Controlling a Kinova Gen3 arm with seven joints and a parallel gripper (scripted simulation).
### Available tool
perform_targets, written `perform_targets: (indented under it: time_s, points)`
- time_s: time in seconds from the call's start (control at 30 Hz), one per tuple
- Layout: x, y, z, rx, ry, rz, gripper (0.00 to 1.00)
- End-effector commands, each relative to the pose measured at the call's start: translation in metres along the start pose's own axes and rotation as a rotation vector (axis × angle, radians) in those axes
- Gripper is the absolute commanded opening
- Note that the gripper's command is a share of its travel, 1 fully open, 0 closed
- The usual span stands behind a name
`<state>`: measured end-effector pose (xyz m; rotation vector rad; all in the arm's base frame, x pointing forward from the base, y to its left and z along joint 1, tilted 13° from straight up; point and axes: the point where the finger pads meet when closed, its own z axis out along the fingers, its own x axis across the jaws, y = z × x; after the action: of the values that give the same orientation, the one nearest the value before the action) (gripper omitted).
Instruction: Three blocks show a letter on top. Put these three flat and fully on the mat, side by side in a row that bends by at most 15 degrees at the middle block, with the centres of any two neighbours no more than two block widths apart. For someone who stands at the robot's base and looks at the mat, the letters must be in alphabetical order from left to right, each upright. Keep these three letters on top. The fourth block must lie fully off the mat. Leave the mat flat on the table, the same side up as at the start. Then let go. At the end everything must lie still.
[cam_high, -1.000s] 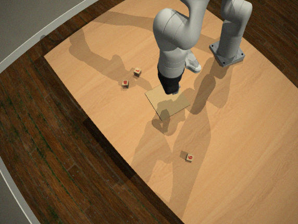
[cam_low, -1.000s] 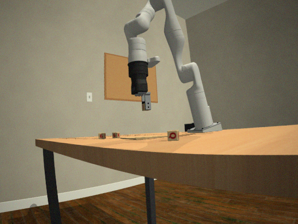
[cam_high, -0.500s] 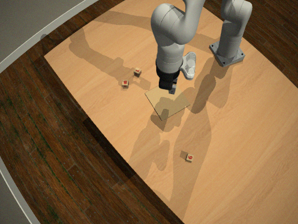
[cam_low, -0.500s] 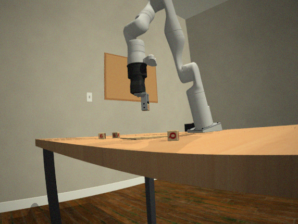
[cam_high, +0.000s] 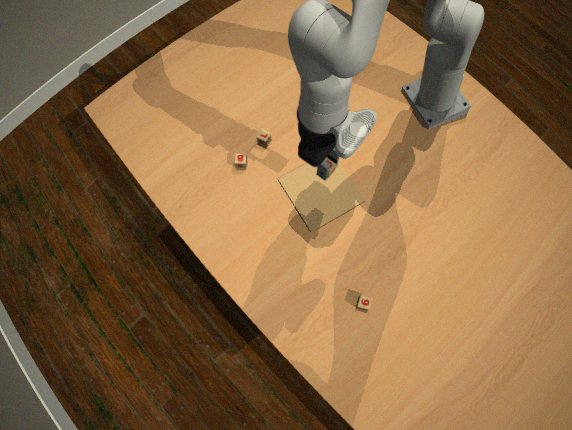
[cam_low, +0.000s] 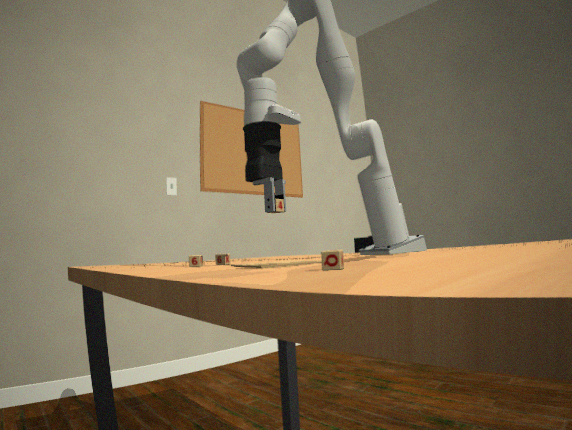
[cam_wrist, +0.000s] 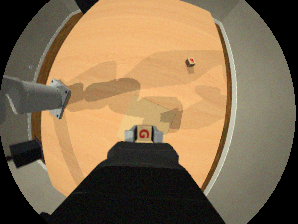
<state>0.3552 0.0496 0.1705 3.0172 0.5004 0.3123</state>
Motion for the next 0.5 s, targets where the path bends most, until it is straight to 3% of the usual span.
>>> perform_targets:
  time_s: [0.0,0.47]
  points:
    - [0.0006,0.0003,-0.0008,-0.002,0.003,0.047,0.49]
    - [0.0019,0.004,-0.0009,-0.001,0.004,0.205,0.49]
